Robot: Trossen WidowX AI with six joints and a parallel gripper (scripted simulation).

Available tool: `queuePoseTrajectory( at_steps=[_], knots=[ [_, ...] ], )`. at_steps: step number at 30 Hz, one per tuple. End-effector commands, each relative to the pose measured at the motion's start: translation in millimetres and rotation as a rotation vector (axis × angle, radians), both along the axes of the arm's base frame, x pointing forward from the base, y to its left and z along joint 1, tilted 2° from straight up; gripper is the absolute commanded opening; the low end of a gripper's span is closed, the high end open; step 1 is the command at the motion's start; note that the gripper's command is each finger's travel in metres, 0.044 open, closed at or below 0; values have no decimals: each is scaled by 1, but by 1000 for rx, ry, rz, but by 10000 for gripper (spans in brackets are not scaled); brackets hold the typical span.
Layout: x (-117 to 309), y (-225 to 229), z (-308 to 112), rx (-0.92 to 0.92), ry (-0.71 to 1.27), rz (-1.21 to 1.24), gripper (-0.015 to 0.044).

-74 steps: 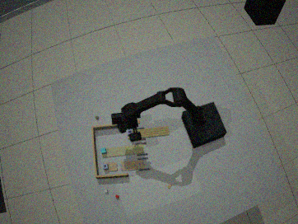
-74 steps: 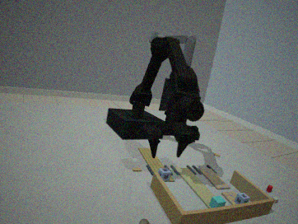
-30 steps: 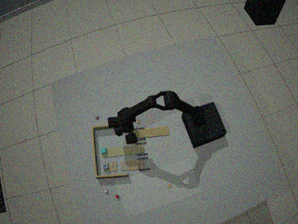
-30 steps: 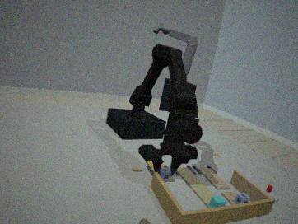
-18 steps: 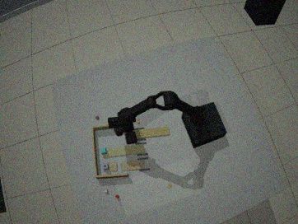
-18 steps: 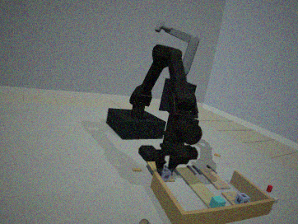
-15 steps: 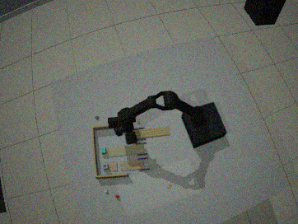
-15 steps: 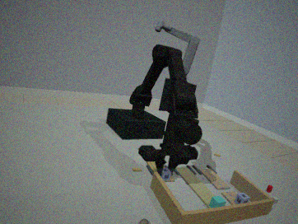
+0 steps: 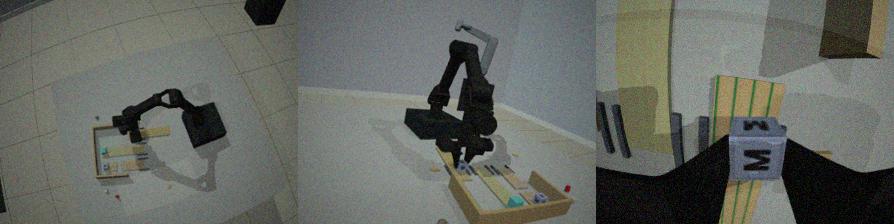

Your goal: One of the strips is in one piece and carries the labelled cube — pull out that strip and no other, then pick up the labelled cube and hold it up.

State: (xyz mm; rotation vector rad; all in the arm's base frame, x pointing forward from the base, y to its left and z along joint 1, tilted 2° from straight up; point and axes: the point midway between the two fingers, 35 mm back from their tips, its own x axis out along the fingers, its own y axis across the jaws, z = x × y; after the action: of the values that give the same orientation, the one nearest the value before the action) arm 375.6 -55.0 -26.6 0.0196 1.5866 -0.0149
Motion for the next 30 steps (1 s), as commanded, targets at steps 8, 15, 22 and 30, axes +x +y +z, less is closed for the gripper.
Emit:
queuePoseTrajectory(
  at_steps=[8,15,22,30],
  knots=[
    [-32,4,26,-4,-3,0,0],
    [-48,7,26,-4,-2,0,0],
    [-72,10,26,-4,0,0,0],
    [-74,11,57,-4,0,0,0]
  ],
)
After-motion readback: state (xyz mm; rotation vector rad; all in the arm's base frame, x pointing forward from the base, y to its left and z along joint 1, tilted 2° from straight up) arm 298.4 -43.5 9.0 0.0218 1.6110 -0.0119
